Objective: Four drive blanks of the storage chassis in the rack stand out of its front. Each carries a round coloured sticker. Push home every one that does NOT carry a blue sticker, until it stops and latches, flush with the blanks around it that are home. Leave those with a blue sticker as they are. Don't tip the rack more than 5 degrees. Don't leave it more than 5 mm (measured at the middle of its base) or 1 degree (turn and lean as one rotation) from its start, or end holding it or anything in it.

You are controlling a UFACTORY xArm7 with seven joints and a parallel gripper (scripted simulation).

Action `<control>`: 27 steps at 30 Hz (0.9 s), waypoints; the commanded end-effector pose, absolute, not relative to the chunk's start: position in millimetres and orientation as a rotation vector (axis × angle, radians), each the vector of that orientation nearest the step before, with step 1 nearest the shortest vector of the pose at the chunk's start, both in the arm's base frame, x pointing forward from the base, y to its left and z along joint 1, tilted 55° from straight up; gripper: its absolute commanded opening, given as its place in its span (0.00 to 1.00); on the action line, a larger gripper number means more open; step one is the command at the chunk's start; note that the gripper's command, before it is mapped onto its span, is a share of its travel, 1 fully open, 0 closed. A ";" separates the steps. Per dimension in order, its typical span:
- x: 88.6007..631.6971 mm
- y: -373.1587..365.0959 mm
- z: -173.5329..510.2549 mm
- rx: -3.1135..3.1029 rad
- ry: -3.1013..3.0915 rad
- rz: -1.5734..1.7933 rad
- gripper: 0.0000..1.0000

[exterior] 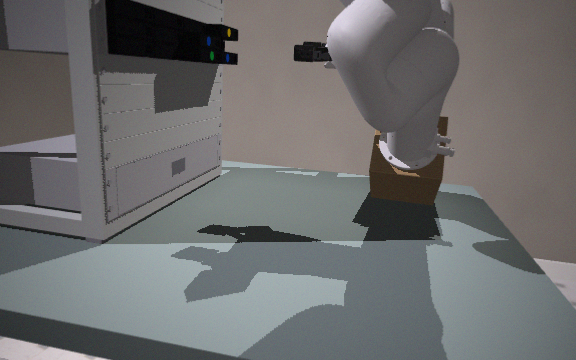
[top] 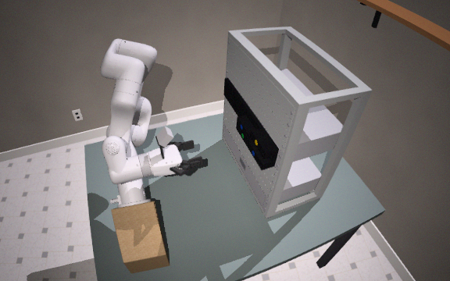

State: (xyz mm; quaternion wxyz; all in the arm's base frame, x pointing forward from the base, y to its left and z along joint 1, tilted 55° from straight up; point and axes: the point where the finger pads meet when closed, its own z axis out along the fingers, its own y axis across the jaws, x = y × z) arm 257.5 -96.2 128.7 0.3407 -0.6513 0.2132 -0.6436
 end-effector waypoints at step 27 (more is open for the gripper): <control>253.9 -99.9 127.1 -1.139 1.128 -0.979 1.00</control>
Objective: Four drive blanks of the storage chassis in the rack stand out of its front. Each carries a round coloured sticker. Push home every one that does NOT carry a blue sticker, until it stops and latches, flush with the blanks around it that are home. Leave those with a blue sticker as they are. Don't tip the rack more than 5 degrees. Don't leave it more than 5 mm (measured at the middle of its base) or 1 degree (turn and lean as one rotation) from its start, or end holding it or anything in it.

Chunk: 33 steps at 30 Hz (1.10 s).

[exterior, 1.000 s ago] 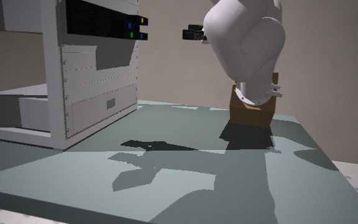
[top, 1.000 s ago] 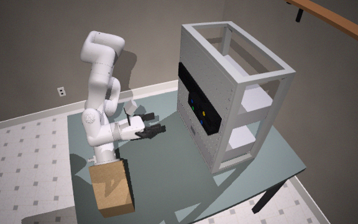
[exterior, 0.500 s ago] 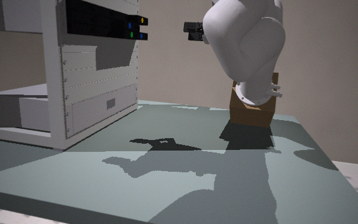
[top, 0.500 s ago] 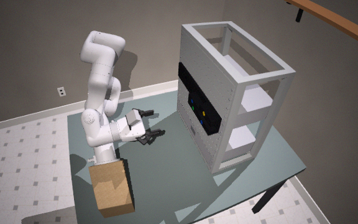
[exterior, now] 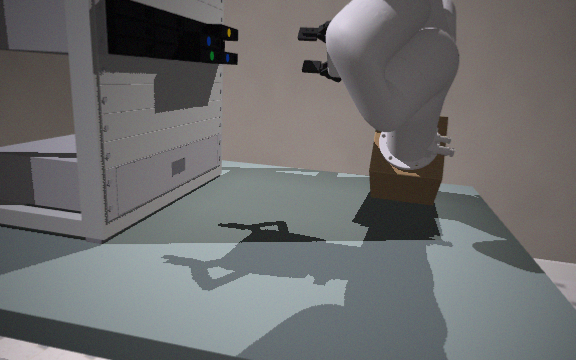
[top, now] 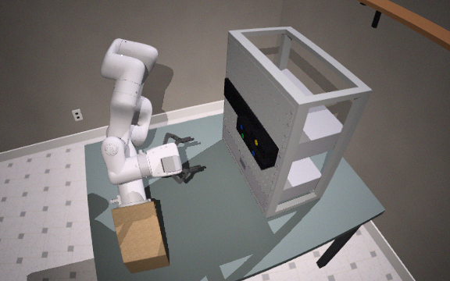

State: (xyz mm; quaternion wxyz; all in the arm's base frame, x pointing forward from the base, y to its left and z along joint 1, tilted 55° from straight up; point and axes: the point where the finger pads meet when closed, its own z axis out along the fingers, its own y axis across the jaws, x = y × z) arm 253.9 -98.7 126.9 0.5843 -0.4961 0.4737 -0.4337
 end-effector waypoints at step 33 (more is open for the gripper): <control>251.1 -101.6 125.8 -0.675 1.383 -0.450 1.00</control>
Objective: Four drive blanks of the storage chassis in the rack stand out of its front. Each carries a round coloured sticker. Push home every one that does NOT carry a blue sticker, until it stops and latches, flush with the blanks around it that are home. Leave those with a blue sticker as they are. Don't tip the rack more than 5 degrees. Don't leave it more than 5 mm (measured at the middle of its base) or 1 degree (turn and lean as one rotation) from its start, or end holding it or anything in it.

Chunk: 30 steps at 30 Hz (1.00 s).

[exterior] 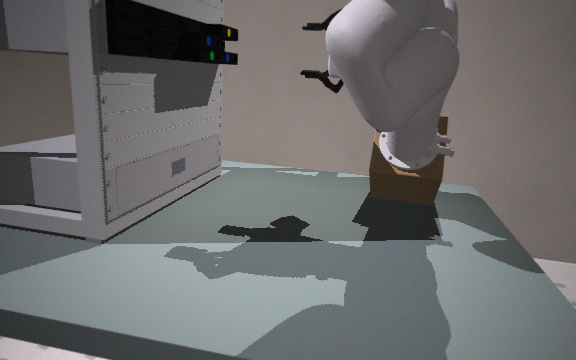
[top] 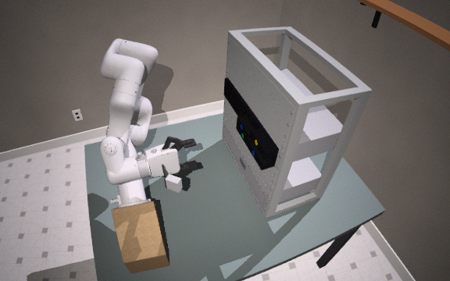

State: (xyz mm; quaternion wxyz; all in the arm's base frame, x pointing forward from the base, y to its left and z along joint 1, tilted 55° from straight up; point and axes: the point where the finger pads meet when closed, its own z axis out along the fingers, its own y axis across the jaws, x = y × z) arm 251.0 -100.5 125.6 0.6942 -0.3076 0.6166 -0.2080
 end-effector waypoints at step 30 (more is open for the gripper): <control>250.6 -101.9 125.6 -0.589 1.415 -0.355 1.00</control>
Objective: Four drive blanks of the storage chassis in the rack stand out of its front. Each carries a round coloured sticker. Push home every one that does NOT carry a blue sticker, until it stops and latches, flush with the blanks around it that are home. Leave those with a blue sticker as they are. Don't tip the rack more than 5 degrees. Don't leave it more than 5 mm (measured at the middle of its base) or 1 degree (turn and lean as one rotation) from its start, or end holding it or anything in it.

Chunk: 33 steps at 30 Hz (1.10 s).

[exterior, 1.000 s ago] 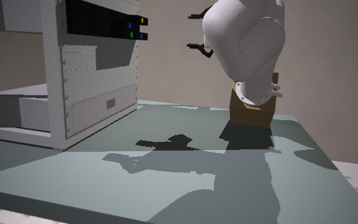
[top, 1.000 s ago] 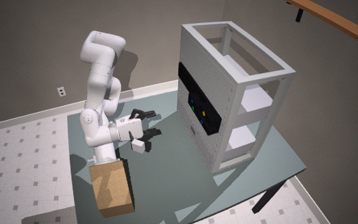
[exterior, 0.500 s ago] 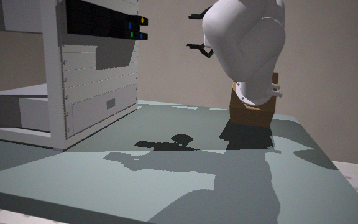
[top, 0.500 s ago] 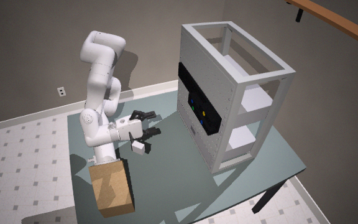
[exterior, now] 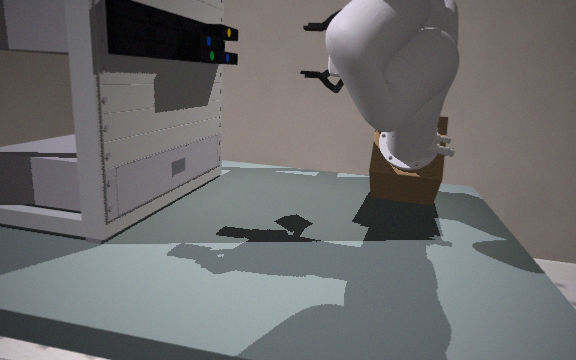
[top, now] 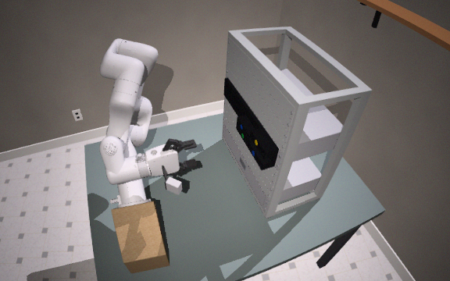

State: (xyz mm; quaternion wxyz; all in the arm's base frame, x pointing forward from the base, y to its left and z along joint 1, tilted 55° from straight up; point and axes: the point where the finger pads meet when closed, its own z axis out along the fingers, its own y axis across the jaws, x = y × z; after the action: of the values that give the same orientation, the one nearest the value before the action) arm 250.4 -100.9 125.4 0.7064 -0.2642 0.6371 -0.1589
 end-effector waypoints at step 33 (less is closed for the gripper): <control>294.7 -103.6 116.5 -0.589 1.414 -0.356 1.00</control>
State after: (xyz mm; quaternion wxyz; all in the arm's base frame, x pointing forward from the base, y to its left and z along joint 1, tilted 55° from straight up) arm 281.3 -101.6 119.4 0.7067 -0.2652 0.6366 -0.1582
